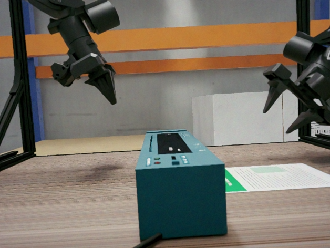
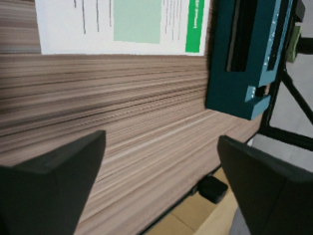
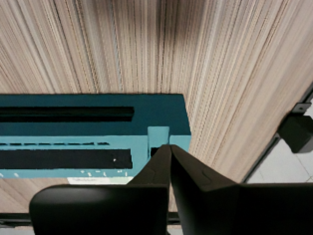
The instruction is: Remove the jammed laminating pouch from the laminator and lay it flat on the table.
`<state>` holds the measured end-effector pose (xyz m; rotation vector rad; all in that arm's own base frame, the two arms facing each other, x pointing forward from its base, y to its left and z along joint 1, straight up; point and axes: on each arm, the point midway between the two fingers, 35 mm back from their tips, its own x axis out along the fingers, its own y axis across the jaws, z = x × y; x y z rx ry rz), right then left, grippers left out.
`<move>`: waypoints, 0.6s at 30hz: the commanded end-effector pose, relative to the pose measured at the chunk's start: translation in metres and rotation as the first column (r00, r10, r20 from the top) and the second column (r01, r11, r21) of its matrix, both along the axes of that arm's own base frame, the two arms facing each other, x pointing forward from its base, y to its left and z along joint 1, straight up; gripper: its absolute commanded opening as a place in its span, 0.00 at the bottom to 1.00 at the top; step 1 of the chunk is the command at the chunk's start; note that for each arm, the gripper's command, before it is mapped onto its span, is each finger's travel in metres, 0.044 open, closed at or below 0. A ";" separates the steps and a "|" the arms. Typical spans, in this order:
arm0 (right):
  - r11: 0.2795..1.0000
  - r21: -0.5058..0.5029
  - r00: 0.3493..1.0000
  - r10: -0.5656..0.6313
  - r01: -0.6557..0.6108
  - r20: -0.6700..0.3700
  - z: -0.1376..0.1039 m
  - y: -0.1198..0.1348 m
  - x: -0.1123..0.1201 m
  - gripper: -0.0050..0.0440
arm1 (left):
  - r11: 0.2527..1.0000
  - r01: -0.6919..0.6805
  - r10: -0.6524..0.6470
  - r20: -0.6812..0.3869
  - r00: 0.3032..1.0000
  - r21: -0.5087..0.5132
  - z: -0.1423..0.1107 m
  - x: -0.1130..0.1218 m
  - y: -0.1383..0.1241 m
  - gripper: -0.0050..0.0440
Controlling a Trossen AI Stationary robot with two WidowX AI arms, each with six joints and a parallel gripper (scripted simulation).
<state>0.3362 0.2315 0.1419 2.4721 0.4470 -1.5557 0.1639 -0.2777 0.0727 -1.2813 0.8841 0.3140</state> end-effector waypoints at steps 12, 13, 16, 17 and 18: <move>1.000 0.016 1.000 0.000 0.000 0.022 0.010 0.001 0.001 0.00 | 0.999 -0.001 0.001 0.011 1.000 -0.038 0.045 0.014 -0.012 0.80; 1.000 0.016 1.000 0.000 0.000 0.022 0.010 0.001 0.001 0.00 | 0.999 -0.001 0.001 0.012 1.000 -0.039 0.048 0.015 -0.012 0.80; 1.000 0.016 1.000 0.000 0.000 0.022 0.010 0.001 0.001 0.00 | 0.999 0.000 0.001 0.012 1.000 -0.041 0.059 0.019 -0.015 0.80; 1.000 0.016 1.000 0.000 0.000 0.022 0.010 0.001 0.001 0.00 | 0.999 0.000 0.001 0.012 1.000 -0.042 0.063 0.020 -0.015 0.80; 1.000 0.016 1.000 0.000 0.000 0.022 0.010 0.001 0.001 0.00 | 0.999 0.000 0.001 0.012 1.000 -0.043 0.066 0.022 -0.016 0.80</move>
